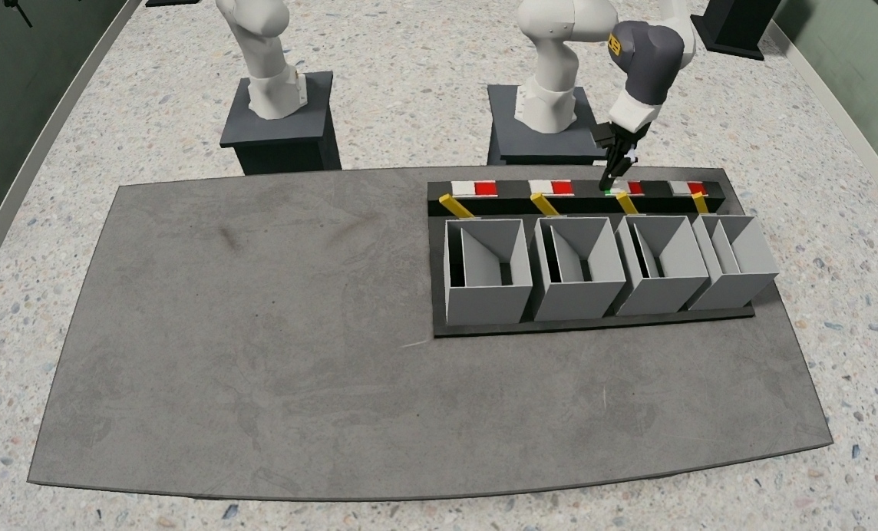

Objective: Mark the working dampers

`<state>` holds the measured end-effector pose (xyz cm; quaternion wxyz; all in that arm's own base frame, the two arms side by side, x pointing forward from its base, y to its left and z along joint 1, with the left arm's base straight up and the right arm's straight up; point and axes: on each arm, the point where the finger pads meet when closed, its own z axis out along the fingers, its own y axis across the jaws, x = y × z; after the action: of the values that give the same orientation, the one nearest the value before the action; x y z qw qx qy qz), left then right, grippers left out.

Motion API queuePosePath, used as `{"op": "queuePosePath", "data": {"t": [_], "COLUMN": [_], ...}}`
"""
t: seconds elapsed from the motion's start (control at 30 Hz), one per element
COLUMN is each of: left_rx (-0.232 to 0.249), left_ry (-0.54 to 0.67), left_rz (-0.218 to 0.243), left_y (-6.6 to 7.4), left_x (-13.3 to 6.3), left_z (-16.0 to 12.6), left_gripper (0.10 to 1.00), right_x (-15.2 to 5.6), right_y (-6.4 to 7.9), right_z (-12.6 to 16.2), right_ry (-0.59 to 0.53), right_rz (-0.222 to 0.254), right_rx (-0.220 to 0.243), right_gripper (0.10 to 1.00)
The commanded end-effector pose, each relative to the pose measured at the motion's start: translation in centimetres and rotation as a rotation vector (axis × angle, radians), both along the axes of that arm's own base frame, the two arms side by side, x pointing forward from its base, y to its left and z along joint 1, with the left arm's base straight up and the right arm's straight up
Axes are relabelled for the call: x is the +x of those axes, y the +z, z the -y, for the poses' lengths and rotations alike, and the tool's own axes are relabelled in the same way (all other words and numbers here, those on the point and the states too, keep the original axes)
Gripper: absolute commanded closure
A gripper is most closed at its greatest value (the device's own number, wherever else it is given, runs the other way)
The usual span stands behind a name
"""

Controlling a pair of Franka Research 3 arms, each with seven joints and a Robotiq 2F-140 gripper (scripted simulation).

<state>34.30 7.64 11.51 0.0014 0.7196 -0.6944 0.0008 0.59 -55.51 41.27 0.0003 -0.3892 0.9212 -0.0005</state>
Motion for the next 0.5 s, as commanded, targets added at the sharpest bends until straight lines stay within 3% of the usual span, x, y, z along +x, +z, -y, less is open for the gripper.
{"op": "queuePosePath", "data": {"t": [0.0,0.47], "left_rx": [0.003,0.003], "left_ry": [-0.011,-0.011], "left_rz": [0.001,0.001], "left_y": [-0.03,-0.03], "left_x": [0.05,0.03], "left_z": [-0.42,-1.16], "left_gripper": [0.999,0.999], "right_x": [-0.02,-0.02], "right_y": [0.03,0.03], "right_z": [-0.06,-0.06], "right_ry": [-0.004,-0.004], "right_rz": [-0.001,-0.001], "right_rx": [0.001,0.001], "right_gripper": [0.098,0.098]}}
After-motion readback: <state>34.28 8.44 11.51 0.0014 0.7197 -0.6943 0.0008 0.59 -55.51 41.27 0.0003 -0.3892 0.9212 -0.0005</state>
